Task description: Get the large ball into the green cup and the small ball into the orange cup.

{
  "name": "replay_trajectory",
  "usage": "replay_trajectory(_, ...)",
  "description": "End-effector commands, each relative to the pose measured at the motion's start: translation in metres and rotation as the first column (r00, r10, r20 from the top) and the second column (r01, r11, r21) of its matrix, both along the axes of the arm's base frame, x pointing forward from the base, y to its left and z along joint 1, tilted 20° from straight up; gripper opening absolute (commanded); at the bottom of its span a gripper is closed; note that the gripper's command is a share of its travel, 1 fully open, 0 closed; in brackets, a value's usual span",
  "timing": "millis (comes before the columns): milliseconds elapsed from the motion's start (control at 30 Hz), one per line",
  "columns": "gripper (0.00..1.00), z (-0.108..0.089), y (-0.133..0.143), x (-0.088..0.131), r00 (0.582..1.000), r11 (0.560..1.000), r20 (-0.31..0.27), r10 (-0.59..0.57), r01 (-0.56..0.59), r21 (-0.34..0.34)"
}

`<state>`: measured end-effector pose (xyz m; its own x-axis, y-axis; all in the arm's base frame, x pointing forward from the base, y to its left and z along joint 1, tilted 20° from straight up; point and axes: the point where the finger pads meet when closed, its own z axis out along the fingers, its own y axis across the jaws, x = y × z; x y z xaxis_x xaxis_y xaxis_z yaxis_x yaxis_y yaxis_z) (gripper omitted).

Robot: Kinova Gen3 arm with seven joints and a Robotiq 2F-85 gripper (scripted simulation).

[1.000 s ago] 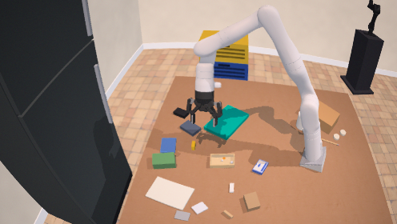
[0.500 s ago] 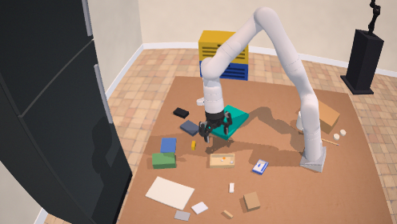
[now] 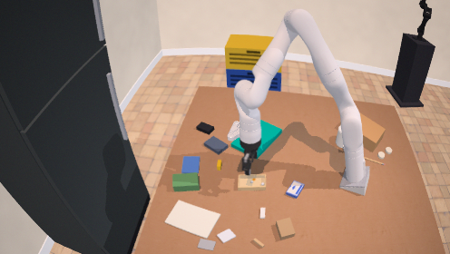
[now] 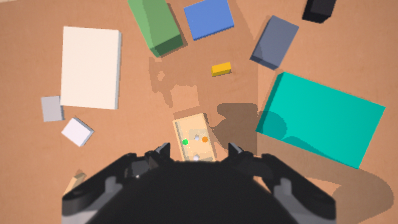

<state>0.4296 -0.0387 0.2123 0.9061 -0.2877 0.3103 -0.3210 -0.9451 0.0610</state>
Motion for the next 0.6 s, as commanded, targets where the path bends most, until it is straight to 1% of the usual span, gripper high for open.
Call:
replay_trajectory(0,1.0,-0.004,0.006,-0.0019,0.997,0.997,-0.008,0.071,-0.071,-0.025)
replay_trajectory(100,1.0,-0.0067,0.0091,-0.0021,0.989,0.988,-0.015,0.146,-0.147,-0.055)
replay_trajectory(233,1.0,-0.0067,0.0091,-0.0021,0.989,0.988,-0.015,0.146,-0.147,-0.055)
replay_trajectory(267,1.0,-0.0074,0.0099,-0.0022,0.986,0.984,-0.017,0.165,-0.166,-0.063)
replay_trajectory(567,1.0,-0.0085,0.0113,-0.0022,0.981,0.978,-0.021,0.195,-0.196,-0.074)
